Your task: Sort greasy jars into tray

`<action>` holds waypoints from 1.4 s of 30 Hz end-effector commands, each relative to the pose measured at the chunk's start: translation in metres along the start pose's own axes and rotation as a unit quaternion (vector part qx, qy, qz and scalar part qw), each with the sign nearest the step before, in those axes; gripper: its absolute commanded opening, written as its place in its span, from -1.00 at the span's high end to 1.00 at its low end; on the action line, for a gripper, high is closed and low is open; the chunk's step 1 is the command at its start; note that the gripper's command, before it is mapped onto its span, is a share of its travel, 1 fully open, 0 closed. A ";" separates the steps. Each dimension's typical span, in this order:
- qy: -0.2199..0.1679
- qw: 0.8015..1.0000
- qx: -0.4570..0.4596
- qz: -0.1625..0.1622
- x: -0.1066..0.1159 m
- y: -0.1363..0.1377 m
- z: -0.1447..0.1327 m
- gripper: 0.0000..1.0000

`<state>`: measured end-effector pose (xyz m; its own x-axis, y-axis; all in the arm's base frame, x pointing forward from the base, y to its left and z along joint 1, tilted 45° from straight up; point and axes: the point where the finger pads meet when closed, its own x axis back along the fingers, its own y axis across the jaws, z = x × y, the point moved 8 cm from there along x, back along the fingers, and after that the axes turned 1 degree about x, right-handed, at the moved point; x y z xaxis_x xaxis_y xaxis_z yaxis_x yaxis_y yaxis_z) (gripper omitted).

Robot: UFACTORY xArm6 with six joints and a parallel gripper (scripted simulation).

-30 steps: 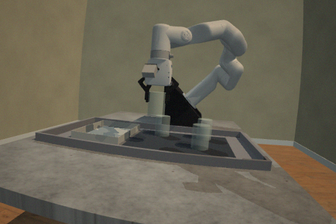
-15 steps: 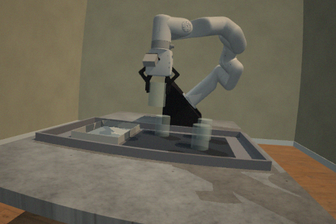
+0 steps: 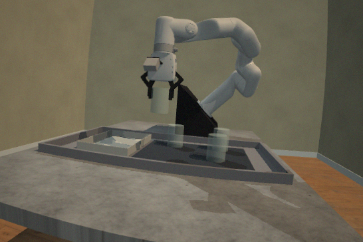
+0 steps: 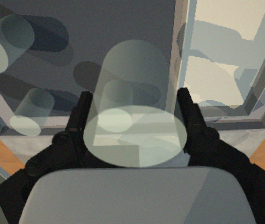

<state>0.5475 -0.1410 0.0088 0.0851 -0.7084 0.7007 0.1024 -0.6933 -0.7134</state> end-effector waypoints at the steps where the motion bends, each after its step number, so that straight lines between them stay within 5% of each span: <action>1: 0.002 1.000 0.001 -0.001 0.002 0.008 -0.001 1.00; 42: 0.002 1.000 0.001 -0.001 0.003 0.123 -0.041 1.00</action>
<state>0.5214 -0.2239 -0.0715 0.0838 -0.7081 0.7012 0.1035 -0.6936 -0.7128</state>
